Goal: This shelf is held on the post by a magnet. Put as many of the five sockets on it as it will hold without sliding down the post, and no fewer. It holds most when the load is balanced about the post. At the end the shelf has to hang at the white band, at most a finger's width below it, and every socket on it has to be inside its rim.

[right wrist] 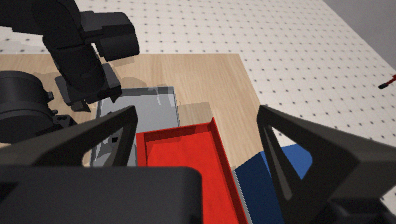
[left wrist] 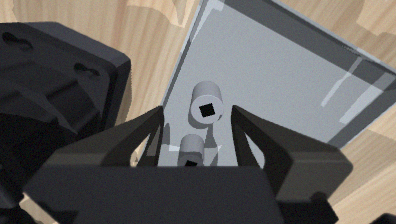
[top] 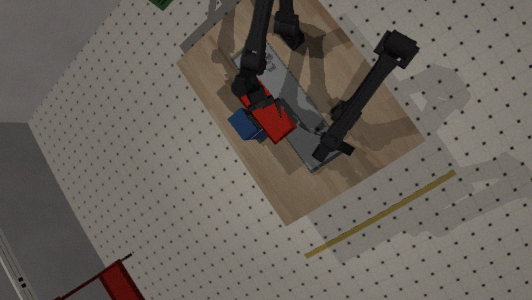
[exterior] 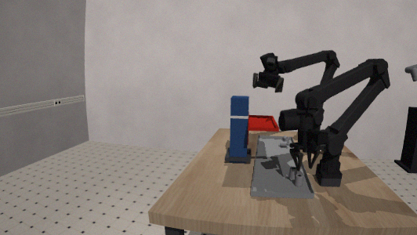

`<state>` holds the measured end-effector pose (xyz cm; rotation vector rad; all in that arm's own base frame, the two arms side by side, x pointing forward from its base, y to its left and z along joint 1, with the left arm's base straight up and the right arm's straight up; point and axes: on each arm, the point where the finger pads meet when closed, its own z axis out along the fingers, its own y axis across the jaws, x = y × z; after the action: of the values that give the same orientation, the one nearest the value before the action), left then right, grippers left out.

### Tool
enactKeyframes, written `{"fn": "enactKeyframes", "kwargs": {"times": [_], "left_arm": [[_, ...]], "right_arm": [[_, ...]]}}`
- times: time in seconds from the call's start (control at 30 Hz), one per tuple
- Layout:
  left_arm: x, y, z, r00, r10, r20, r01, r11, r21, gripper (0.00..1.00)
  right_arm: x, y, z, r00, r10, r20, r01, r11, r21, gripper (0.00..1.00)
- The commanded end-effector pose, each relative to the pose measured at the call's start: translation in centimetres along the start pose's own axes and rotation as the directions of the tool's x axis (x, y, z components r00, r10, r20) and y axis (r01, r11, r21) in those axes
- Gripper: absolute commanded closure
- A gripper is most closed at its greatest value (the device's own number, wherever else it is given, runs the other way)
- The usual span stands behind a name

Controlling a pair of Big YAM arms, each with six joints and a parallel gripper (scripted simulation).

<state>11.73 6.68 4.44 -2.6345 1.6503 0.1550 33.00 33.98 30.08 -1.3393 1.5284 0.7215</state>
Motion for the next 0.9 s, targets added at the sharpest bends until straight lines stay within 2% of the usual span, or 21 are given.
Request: {"fn": "enactKeyframes", "kwargs": {"times": [0.0,0.1,0.33,0.47,0.5,0.53,0.67,0.87], "left_arm": [[0.6,-0.8,1.0,0.955,-0.293,-0.05,0.293,0.956,0.005,0.44],[1.1,-1.0,1.2,0.94,-0.331,-0.087,0.332,0.943,-0.001,0.44],[1.5,-1.7,0.5,0.943,-0.313,-0.113,0.317,0.948,0.011,0.44],[1.4,-1.8,0.5,0.943,-0.314,-0.11,0.317,0.948,0.014,0.44],[1.4,-1.8,0.5,0.943,-0.314,-0.11,0.317,0.948,0.014,0.44],[1.5,-2.4,0.1,0.943,-0.313,-0.114,0.318,0.948,0.024,0.44],[1.8,-0.9,3.1,0.944,-0.314,-0.101,0.314,0.949,-0.011,0.44],[1.5,-1.2,4.0,0.941,-0.323,-0.1,0.324,0.946,-0.011,0.46]], "right_arm": [[0.2,8.6,0.5,1.0,0.012,0.029,-0.008,0.99,-0.142,0.0],[2.1,12.1,0.7,1.0,0.021,0.014,-0.017,0.976,-0.219,0.0],[4.2,15.1,0.8,1.0,0.029,-0.009,-0.03,0.959,-0.282,0.0],[4.3,15.2,0.8,1.0,0.016,-0.006,-0.018,0.959,-0.284,0.0],[2.7,14.6,0.7,1.0,0.005,0.018,0.0,0.961,-0.276,0.0],[2.7,14.6,0.7,1.0,0.005,0.018,0.0,0.961,-0.276,0.0],[2.7,14.6,0.7,1.0,0.005,0.018,0.0,0.961,-0.276,0.0],[2.7,14.6,0.7,1.0,0.005,0.018,0.0,0.961,-0.276,0.0]]}}
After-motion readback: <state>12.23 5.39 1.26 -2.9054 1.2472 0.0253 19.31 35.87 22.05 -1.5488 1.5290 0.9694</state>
